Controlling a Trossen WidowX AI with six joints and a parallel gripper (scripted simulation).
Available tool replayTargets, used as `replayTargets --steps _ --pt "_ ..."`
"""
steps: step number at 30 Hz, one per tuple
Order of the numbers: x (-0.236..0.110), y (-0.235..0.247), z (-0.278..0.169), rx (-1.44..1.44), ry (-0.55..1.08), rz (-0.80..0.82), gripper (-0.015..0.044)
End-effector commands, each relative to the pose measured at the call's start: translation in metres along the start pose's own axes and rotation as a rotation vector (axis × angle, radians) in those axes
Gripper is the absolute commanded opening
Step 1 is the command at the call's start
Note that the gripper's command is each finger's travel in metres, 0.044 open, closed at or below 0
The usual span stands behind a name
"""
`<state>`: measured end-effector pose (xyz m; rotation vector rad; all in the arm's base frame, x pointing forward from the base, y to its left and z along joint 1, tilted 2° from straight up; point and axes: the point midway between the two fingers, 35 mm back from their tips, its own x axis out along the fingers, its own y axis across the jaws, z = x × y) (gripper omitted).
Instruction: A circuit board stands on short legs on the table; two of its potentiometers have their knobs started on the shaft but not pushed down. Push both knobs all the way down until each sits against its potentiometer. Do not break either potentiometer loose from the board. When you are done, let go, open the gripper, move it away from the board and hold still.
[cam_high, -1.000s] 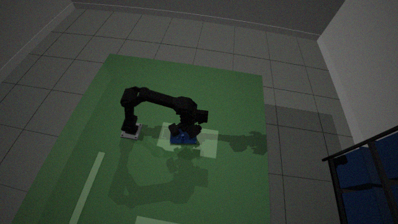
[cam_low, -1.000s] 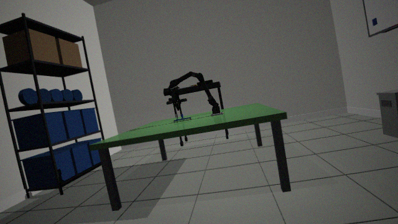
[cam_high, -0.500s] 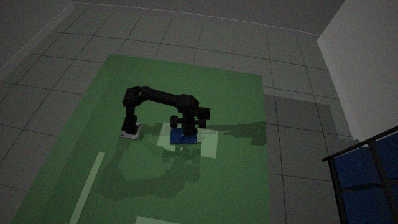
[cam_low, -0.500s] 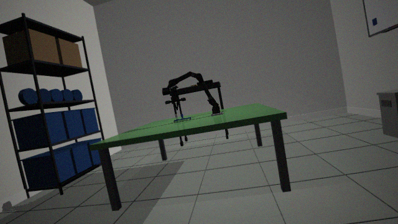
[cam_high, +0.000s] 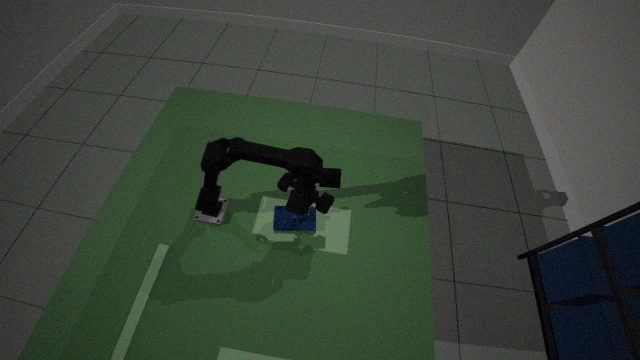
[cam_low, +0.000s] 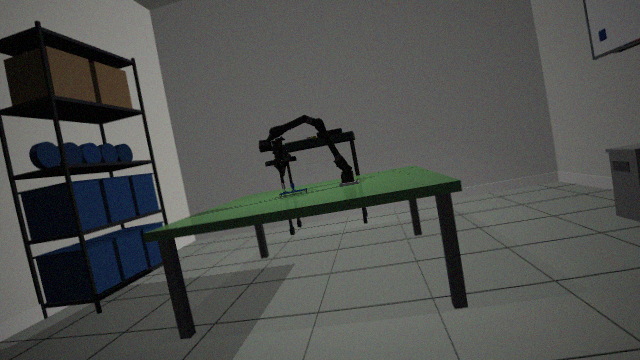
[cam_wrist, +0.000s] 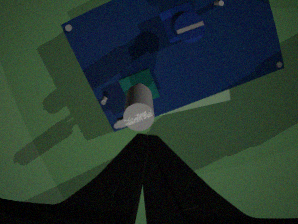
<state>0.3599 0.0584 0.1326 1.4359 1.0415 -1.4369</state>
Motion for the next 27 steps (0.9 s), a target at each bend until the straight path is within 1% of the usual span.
replayTargets --steps 1,9,14,18,27 --pt "-0.002 0.001 -0.002 0.116 -0.004 0.003 0.0" --pt "-0.005 0.002 -0.008 0.37 -0.005 0.004 0.0" --pt "-0.003 0.002 -0.008 0.375 -0.005 0.004 0.0" --pt "0.015 0.002 -0.008 0.375 -0.005 0.004 0.0" --pt "0.02 0.002 -0.008 0.375 -0.005 0.004 0.0"
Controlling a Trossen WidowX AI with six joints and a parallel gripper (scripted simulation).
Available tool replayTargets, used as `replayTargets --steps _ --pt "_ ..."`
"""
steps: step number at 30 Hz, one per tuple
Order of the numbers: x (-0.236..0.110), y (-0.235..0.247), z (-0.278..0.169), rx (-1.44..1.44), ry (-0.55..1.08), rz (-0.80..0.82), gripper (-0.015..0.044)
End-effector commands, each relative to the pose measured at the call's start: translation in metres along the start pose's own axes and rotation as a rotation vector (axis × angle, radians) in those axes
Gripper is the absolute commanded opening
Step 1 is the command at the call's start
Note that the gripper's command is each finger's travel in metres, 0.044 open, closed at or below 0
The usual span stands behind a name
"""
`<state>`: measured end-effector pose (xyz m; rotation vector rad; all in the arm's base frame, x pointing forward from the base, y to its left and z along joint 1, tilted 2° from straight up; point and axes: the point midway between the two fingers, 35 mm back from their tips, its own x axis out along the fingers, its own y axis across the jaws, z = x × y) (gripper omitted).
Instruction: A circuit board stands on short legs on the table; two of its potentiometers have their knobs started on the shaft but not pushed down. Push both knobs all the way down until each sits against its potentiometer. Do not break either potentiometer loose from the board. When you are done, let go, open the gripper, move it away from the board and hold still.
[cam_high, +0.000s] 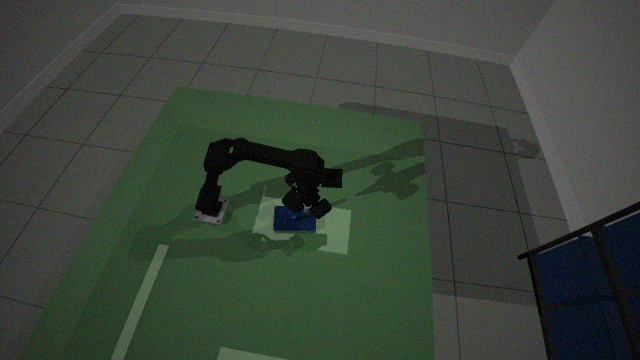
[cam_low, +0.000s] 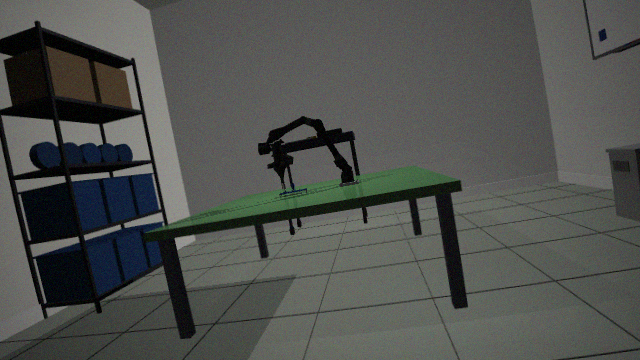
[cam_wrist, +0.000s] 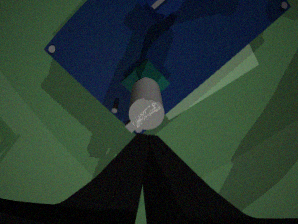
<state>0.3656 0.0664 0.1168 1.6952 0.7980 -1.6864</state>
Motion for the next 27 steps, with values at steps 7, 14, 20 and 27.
replayTargets --steps 7,14,20,27 --pt "0.016 0.0 0.001 0.006 -0.007 -0.001 0.0" --pt "0.02 0.0 0.002 0.006 -0.007 -0.001 0.0" --pt "0.02 0.0 0.002 0.006 -0.007 -0.001 0.0" --pt "0.022 0.0 0.002 0.006 -0.007 -0.001 0.0"
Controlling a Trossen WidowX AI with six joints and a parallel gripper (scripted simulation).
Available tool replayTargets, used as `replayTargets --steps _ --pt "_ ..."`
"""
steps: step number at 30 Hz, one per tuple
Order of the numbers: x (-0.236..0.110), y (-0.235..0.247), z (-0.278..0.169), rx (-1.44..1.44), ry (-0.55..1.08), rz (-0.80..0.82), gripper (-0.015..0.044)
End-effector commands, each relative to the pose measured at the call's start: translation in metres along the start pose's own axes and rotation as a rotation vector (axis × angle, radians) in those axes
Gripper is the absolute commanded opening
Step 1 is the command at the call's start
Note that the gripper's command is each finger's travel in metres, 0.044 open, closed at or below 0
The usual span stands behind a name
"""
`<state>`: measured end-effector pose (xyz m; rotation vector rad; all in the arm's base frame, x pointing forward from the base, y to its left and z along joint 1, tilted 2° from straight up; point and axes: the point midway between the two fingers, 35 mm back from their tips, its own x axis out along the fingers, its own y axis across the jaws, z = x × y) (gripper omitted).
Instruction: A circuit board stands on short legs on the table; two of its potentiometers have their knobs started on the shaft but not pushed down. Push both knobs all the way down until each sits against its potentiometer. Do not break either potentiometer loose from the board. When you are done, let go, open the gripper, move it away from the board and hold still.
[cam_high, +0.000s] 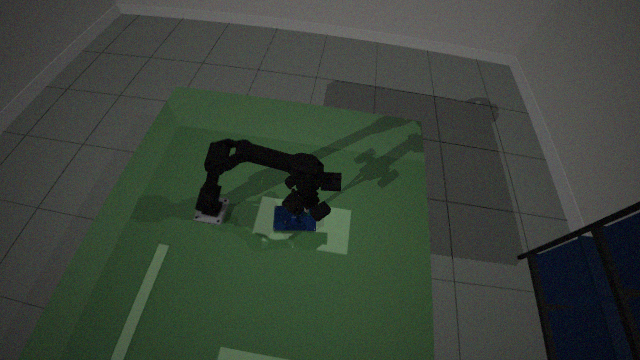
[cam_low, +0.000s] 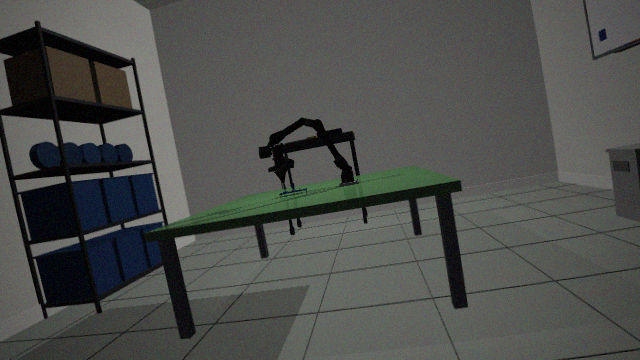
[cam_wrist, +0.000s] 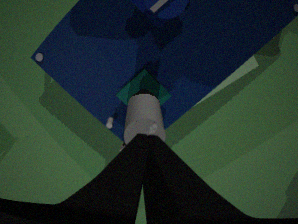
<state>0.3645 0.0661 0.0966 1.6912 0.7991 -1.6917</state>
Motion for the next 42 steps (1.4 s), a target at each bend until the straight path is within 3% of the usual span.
replayTargets --steps 1,42 --pt "0.0017 0.0004 0.0006 0.006 -0.003 0.003 0.0" --pt "0.0077 0.0004 0.0006 0.006 -0.003 0.003 0.0"
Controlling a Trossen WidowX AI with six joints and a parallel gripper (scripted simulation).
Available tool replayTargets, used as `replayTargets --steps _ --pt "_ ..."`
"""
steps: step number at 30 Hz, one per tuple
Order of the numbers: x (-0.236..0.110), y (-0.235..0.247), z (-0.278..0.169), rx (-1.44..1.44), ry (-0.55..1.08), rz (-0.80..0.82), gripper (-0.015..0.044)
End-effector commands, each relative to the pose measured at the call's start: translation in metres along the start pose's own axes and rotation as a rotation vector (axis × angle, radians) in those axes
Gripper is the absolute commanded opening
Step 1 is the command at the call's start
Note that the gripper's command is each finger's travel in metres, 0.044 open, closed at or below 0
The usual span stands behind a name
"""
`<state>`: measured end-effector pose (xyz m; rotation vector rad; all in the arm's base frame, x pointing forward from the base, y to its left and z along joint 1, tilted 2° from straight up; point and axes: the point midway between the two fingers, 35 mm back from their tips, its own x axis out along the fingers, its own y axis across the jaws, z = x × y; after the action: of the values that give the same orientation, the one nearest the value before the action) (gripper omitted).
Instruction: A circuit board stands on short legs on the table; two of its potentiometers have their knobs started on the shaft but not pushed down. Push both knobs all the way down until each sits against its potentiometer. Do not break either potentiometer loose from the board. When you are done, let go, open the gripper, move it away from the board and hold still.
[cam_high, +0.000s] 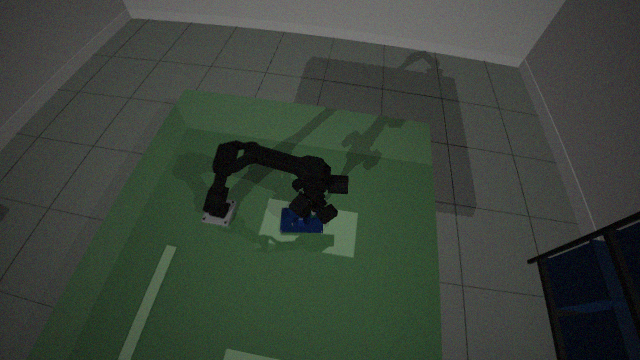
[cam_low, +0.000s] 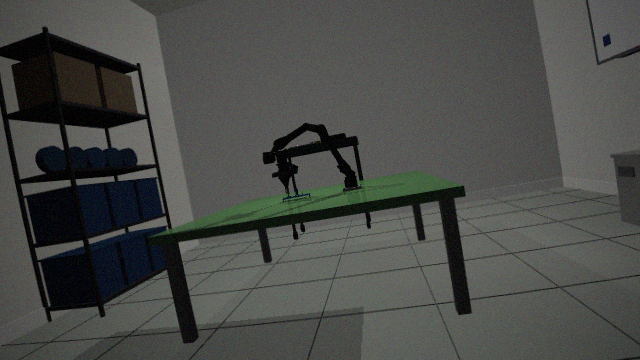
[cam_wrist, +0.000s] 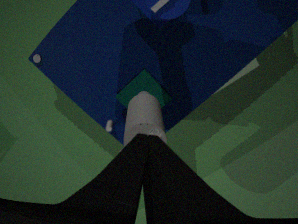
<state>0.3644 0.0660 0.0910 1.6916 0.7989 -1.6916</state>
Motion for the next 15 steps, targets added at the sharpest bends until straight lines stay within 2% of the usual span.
replayTargets --steps 1,15 --pt "0.0021 0.0004 0.0005 0.005 -0.004 0.002 0.0" --pt "0.0054 0.0005 0.0005 0.005 -0.004 0.002 0.0"
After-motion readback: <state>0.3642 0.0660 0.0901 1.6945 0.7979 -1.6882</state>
